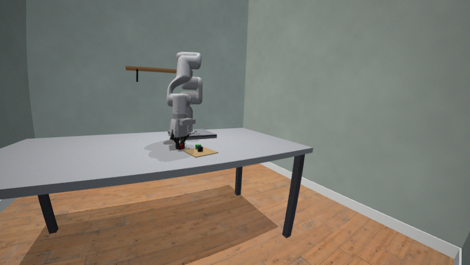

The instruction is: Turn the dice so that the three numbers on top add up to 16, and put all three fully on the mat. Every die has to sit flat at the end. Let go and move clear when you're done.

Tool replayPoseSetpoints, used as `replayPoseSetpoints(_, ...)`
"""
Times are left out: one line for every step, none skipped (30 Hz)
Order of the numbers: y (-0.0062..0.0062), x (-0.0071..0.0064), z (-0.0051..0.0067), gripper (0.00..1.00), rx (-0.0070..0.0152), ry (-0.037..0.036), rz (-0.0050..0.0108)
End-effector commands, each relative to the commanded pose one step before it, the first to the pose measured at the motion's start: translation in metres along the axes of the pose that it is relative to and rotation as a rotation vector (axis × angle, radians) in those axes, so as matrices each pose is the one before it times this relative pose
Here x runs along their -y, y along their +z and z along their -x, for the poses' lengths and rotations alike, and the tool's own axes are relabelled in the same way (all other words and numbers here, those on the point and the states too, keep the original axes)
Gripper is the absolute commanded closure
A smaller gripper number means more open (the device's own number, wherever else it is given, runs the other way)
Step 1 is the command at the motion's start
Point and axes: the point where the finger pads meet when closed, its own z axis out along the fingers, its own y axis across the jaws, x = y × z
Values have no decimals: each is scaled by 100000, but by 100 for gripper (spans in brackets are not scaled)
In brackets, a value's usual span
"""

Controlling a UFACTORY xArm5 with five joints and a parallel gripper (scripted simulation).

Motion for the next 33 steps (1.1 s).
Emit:
replayPoseSetpoints(-88,-87,-86,79,-217,0,219)
replayPoseSetpoints(0,0,0,79,0,0,0)
replayPoseSetpoints(0,0,0,79,0,0,0)
replayPoseSetpoints(0,0,0,79,0,0,0)
replayPoseSetpoints(0,0,0,79,0,0,0)
replayPoseSetpoints(0,0,0,79,0,0,0)
replayPoseSetpoints(0,0,0,79,0,0,0)
replayPoseSetpoints(0,0,0,79,0,0,0)
replayPoseSetpoints(0,0,0,79,0,0,0)
replayPoseSetpoints(0,0,0,79,0,0,0)
replayPoseSetpoints(0,0,0,79,0,0,0)
replayPoseSetpoints(-7,0,0,79,0,0,0)
replayPoseSetpoints(-43,0,0,79,0,0,0)
replayPoseSetpoints(-108,0,-1,79,0,0,0)
replayPoseSetpoints(-191,1,-1,79,0,0,0)
replayPoseSetpoints(-286,1,-1,79,0,0,0)
replayPoseSetpoints(-387,2,-1,79,0,0,0)
replayPoseSetpoints(-489,2,-2,79,0,0,0)
replayPoseSetpoints(-586,1,-2,79,0,0,0)
replayPoseSetpoints(-662,2,-2,79,0,0,0)
replayPoseSetpoints(-720,3,-2,79,0,0,0)
replayPoseSetpoints(0,0,0,79,0,0,0)
replayPoseSetpoints(0,0,0,79,0,0,0)
replayPoseSetpoints(-758,2,-3,79,0,0,0)
replayPoseSetpoints(-777,3,-2,79,0,0,0)
replayPoseSetpoints(-775,2,-3,79,0,0,0)
replayPoseSetpoints(-753,3,-2,79,0,0,0)
replayPoseSetpoints(-711,2,-3,79,0,0,0)
replayPoseSetpoints(-651,2,-2,79,0,0,0)
replayPoseSetpoints(-575,2,-2,79,0,0,0)
replayPoseSetpoints(-486,1,-2,79,0,0,0)
replayPoseSetpoints(-390,1,-2,79,0,0,0)
replayPoseSetpoints(-291,1,-1,79,0,0,0)
